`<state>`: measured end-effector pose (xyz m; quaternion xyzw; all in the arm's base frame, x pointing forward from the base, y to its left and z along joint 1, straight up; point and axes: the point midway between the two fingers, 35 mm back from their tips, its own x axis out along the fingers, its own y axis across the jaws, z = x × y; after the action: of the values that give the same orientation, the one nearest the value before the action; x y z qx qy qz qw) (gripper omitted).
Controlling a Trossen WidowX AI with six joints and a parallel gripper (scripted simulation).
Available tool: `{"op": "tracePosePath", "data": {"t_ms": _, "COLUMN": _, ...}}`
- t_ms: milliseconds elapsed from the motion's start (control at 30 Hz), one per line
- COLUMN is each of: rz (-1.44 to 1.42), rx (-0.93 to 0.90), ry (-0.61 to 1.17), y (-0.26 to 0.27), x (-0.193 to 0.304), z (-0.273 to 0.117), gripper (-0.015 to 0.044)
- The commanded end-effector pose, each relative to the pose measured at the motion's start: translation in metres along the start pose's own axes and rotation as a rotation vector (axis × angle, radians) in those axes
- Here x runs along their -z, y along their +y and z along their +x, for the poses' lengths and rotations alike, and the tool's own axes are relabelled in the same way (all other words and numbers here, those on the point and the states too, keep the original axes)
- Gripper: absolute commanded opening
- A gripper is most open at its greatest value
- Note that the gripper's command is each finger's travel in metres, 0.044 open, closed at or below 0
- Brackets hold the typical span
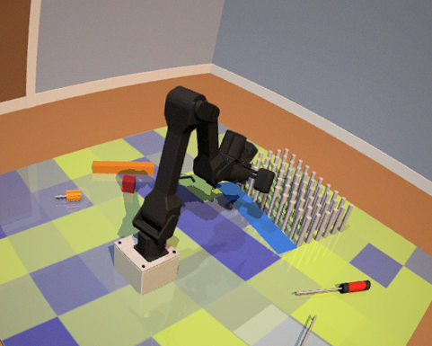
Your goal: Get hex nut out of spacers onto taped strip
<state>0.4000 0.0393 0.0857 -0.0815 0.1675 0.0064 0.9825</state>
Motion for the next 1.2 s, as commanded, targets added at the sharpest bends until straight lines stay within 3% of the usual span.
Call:
{"op": "tracePosePath", "data": {"t_ms": 0, "rz": -0.037, "rx": 0.059, "ry": 0.024, "y": -0.0034, "x": 0.0064, "z": -0.0004, "gripper": 0.0440}}
{"op": "tracePosePath", "data": {"t_ms": 1167, "rz": -0.023, "rx": 0.067, "ry": 0.030, "y": -0.0084, "x": 0.0059, "z": 0.0020, "gripper": 0.0440}}
